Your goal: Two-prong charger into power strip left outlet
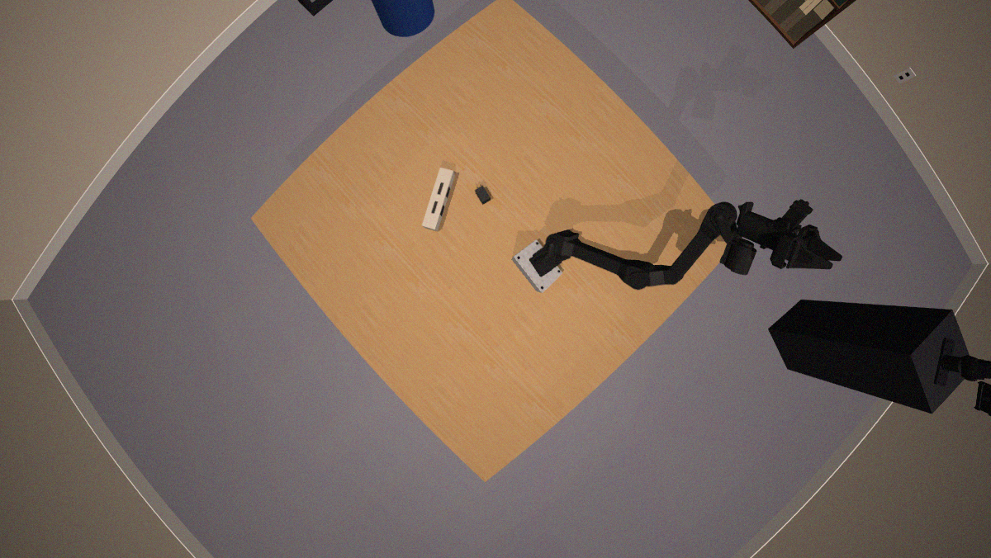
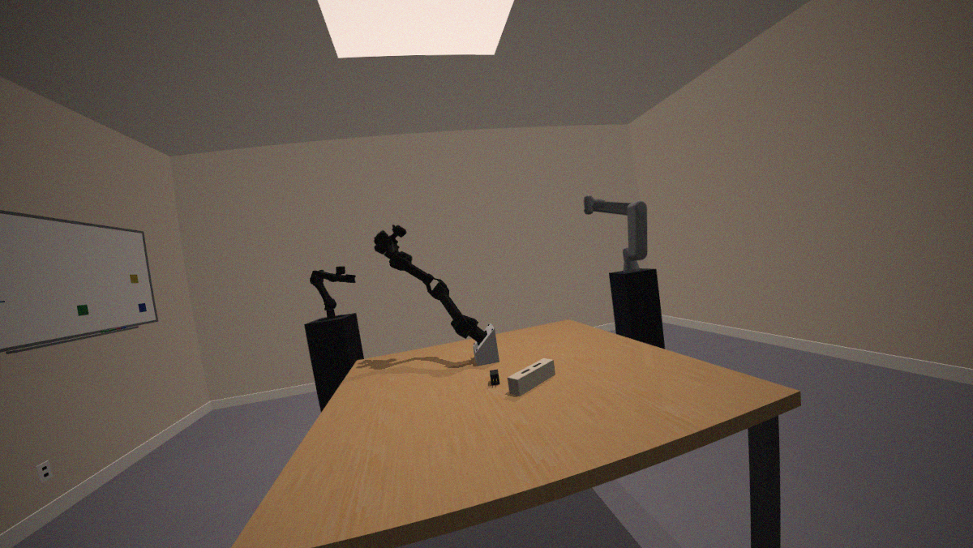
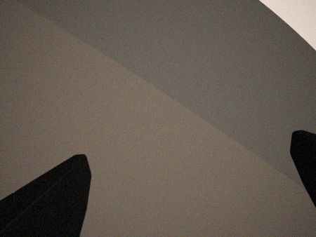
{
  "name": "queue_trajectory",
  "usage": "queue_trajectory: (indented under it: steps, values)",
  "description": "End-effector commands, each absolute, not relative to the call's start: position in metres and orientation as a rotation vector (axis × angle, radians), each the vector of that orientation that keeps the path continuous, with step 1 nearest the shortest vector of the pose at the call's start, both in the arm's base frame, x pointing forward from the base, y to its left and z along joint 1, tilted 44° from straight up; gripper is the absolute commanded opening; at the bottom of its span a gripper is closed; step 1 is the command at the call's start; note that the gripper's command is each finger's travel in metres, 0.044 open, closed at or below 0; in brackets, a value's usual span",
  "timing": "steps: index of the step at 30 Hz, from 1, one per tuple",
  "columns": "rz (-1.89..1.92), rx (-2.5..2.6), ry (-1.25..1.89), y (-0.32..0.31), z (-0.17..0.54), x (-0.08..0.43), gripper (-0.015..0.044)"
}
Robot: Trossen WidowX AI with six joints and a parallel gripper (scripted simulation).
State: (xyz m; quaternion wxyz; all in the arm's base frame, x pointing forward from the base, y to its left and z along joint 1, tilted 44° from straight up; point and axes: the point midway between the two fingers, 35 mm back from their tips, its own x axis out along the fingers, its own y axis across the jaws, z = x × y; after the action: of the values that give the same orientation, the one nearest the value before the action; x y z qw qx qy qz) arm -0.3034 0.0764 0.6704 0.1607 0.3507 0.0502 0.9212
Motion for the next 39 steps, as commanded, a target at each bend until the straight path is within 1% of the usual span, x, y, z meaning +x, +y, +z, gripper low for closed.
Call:
queue_trajectory:
  steps: [1, 2, 8, 11, 17, 20, 23, 27, 33, 39]
  values:
    - [2.631, 1.007, 0.147, 0.076, 0.671, -0.302, 0.0426]
    - [2.631, 1.023, 0.157, 0.075, 0.673, -0.299, 0.0440]
    - [2.628, 1.262, 0.308, 0.064, 0.699, -0.253, 0.0440]
    - [2.621, 1.320, 0.335, 0.061, 0.705, -0.240, 0.0440]
    - [2.545, 1.585, 0.406, 0.046, 0.730, -0.169, 0.0440]
    - [2.534, 1.690, 0.473, 0.040, 0.737, -0.147, 0.0440]
    - [2.506, 1.818, 0.561, 0.036, 0.742, -0.120, 0.0440]
    - [2.487, 1.915, 0.624, 0.032, 0.746, -0.100, 0.0440]
    - [2.410, 2.192, 0.789, 0.024, 0.752, -0.035, 0.0440]
    - [2.365, 2.333, 0.869, 0.021, 0.752, -0.002, 0.0440]
